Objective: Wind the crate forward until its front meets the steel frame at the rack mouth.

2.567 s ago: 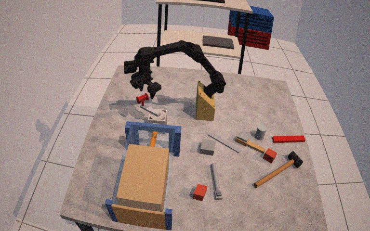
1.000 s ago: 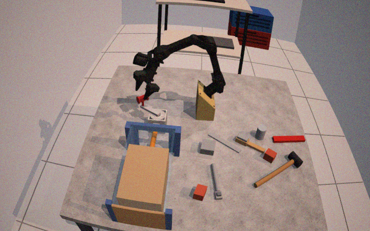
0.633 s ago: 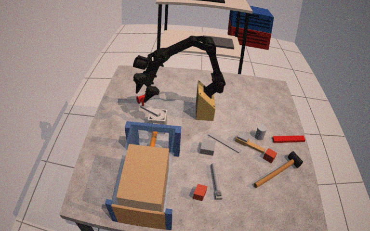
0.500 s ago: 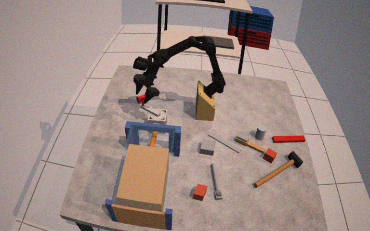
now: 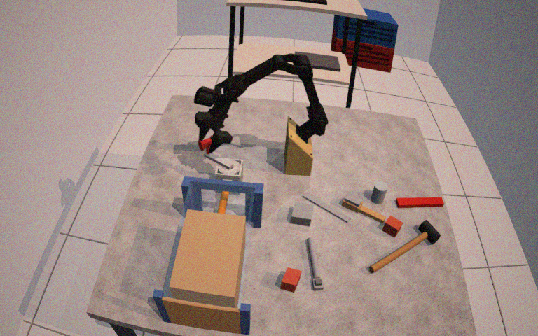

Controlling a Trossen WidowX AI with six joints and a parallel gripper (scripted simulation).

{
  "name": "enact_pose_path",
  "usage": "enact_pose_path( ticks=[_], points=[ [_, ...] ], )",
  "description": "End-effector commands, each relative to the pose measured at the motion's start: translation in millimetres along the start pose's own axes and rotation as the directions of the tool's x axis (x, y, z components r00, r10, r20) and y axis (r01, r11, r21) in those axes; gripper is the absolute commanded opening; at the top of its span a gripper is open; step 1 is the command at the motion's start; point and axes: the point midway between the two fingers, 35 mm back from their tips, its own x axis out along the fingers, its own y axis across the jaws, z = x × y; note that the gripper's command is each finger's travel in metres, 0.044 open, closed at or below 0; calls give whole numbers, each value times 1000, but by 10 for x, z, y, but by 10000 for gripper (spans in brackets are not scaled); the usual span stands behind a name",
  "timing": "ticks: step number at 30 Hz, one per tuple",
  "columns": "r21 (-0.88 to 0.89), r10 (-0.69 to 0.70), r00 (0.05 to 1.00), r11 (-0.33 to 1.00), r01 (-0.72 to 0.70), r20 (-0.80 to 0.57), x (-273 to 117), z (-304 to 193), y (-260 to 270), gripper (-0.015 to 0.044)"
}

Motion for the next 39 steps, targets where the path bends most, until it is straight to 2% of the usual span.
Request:
enact_pose_path(
  ticks=[1, 11, 14, 39],
  points=[
    [0, 0, 1000, 1000, 0, 1, -7, 5, -1, 282],
    [0, 0, 1000, 1000, 0, 1, -7, 5, -1, 20],
    [0, 0, 1000, 1000, 0, 1, -7, 5, -1, 0],
    [4, 5, 1000, 1000, -5, 3, 73, 67, 43, 0]
  ],
)
